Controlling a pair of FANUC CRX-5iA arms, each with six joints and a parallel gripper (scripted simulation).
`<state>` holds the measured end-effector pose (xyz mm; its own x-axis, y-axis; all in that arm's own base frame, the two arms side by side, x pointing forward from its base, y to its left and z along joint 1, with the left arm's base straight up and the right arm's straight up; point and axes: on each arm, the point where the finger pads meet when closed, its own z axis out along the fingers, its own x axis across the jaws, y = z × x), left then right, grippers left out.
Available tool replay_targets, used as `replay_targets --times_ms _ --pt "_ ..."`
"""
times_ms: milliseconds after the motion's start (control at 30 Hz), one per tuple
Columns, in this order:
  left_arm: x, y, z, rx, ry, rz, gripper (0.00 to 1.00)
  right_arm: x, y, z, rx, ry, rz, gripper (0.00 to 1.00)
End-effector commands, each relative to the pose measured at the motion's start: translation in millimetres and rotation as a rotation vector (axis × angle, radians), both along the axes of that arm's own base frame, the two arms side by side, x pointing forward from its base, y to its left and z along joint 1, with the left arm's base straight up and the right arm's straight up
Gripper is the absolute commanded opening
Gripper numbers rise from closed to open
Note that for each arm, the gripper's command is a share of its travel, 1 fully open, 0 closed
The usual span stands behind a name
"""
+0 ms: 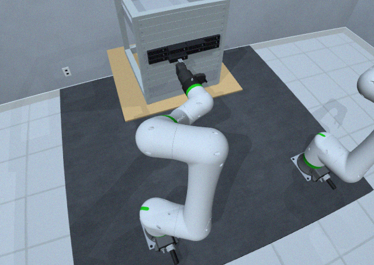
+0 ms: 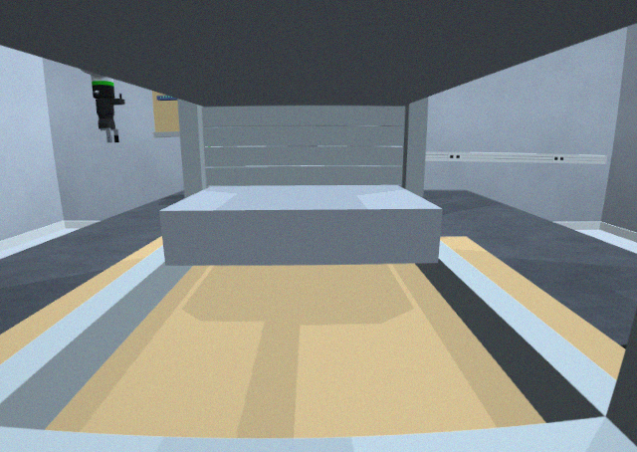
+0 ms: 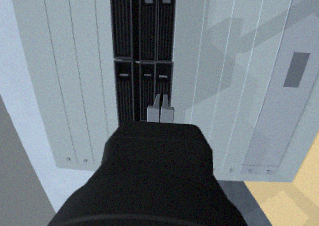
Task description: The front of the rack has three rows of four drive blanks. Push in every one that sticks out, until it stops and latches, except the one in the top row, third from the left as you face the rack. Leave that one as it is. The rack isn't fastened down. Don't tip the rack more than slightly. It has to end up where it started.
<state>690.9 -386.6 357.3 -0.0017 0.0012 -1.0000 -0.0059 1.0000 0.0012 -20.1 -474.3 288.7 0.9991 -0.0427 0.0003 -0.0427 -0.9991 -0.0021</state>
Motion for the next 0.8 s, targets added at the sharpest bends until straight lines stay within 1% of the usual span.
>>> replay_targets --times_ms 0,767 --pt "0.0 0.1 1.4 -0.001 -0.002 0.0 0.0 -0.2 -0.3 0.9 -0.002 0.0 0.0 1.0" --pt "2.6 0.1 1.4 -0.001 -0.002 0.0 0.0 -0.2 -0.3 0.9 -0.002 0.0 0.0 1.0"
